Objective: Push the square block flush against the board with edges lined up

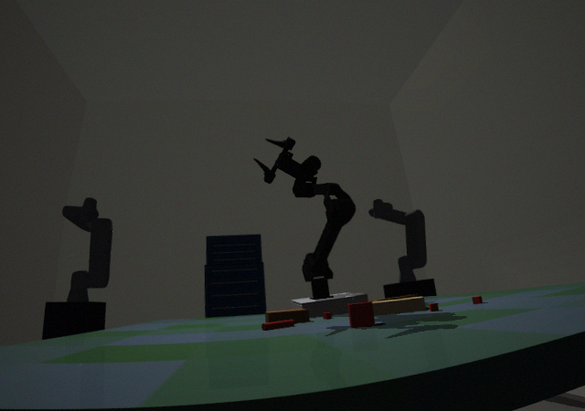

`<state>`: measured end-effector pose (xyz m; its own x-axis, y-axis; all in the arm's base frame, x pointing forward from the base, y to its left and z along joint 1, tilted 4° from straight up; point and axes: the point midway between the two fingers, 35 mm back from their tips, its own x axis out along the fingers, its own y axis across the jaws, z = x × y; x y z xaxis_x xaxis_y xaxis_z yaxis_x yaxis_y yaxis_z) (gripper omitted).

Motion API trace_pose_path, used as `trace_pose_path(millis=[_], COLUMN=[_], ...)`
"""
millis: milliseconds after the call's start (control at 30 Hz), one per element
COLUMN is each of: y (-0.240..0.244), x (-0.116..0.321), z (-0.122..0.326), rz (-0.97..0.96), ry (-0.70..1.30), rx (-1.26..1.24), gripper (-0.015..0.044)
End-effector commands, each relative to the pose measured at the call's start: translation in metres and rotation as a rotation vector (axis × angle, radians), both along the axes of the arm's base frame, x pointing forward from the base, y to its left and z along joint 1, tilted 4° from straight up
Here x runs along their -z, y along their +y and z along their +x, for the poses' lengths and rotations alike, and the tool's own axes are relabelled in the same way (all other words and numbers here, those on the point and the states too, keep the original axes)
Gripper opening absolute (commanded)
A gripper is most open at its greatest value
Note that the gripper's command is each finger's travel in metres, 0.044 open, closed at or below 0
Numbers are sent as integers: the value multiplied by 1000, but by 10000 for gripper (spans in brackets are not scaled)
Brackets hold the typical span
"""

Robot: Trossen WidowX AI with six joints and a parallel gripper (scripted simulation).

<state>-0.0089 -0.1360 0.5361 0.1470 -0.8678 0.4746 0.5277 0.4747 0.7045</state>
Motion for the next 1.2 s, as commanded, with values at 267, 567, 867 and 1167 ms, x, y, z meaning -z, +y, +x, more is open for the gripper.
trace_pose_path(millis=[267,567,867,1167], y=[-3,-11,-20,-35], x=[-3,-4,-4,-1], z=[-8,-20,-27,-34], rz=[-27,-60,-101,-111], ry=[-3,-16,-34,-47], rx=[-27,-67,-110,-130], gripper=[164,0,0,0])
